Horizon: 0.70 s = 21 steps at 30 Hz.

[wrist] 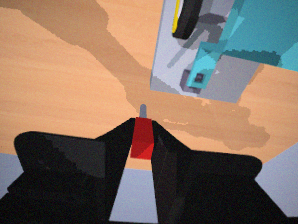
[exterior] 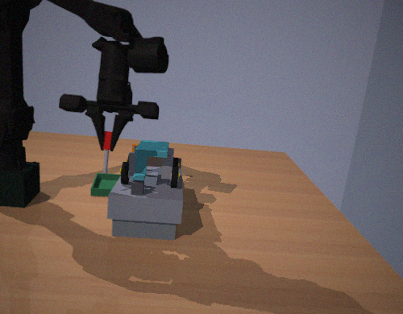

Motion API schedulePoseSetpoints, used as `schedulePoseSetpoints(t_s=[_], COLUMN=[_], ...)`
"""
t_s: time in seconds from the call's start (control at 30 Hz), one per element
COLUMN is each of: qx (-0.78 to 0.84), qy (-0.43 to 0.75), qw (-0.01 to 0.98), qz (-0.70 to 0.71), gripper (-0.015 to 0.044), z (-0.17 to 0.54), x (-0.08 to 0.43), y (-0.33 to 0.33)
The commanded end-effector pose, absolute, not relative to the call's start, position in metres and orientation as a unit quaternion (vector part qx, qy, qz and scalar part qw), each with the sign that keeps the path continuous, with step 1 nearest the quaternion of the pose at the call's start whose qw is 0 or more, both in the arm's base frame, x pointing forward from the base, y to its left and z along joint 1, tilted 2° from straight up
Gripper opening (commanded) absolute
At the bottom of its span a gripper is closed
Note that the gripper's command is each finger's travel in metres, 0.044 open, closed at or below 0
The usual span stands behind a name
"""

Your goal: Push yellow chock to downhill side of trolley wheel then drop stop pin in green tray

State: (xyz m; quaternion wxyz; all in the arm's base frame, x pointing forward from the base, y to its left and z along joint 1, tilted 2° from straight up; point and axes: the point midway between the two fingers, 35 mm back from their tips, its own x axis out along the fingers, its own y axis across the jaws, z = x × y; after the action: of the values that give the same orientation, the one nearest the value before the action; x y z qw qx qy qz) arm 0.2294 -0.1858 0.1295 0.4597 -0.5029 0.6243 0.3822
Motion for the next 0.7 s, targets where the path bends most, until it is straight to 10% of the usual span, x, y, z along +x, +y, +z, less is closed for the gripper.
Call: schedulePoseSetpoints(t_s=[0.0,0.67], qx=[-0.505,-0.504], qy=[0.622,0.621], qw=[0.459,0.461], qz=[0.383,0.384], gripper=[0.0,0.0], z=[0.13,0.121], x=[0.215,0.22], y=[-0.183,-0.135])
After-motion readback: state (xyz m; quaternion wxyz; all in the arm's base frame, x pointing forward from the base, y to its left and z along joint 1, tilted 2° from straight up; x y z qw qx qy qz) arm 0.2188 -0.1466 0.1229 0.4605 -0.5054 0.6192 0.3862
